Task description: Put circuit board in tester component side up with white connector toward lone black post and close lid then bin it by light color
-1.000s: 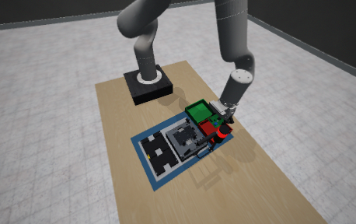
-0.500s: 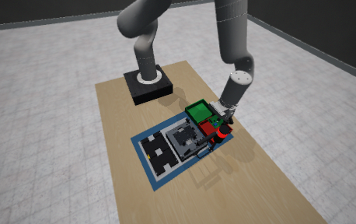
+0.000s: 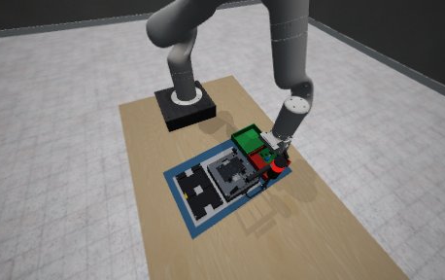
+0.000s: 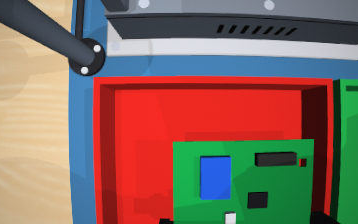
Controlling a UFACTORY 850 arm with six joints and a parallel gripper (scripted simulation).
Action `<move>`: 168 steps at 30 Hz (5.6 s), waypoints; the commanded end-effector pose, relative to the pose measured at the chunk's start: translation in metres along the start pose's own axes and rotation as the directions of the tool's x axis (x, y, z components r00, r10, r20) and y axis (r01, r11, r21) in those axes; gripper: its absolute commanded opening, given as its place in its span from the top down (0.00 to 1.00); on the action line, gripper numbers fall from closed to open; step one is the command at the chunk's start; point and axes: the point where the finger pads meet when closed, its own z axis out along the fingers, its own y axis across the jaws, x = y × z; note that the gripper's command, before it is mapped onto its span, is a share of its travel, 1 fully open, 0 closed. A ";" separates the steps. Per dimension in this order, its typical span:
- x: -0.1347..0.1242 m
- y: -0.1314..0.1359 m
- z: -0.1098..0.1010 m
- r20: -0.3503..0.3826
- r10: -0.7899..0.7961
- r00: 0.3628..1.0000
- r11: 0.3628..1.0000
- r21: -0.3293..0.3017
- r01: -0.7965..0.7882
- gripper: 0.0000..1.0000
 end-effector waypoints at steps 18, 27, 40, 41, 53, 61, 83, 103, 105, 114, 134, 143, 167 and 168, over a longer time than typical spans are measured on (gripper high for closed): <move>-0.001 -0.002 0.049 0.001 0.000 1.000 1.000 0.003 0.000 0.21; -0.001 -0.002 0.053 0.001 0.000 1.000 1.000 0.003 0.000 0.21; -0.001 -0.002 0.053 0.001 0.000 1.000 1.000 0.003 0.000 0.21; -0.001 -0.002 0.054 0.001 0.000 1.000 1.000 0.003 0.000 0.21; -0.001 -0.002 0.054 0.001 0.000 1.000 1.000 0.003 0.000 0.21; -0.001 -0.002 0.054 0.001 0.000 1.000 1.000 0.003 0.000 0.21; -0.001 -0.002 0.056 0.001 0.000 1.000 1.000 0.003 0.000 0.21; -0.001 -0.002 0.057 0.001 0.000 1.000 1.000 0.003 0.000 0.21; -0.001 -0.002 0.057 0.001 0.000 1.000 1.000 0.003 0.000 0.21; -0.001 -0.002 0.058 0.001 0.000 1.000 1.000 0.003 0.000 0.21; -0.001 -0.002 0.059 0.001 0.000 1.000 1.000 0.003 0.000 0.00; -0.001 -0.002 0.059 0.001 0.000 1.000 1.000 0.003 0.000 0.00; -0.001 -0.002 0.059 0.001 0.000 1.000 1.000 0.003 0.000 0.00; -0.001 -0.002 0.059 0.001 0.000 1.000 1.000 0.003 0.000 0.00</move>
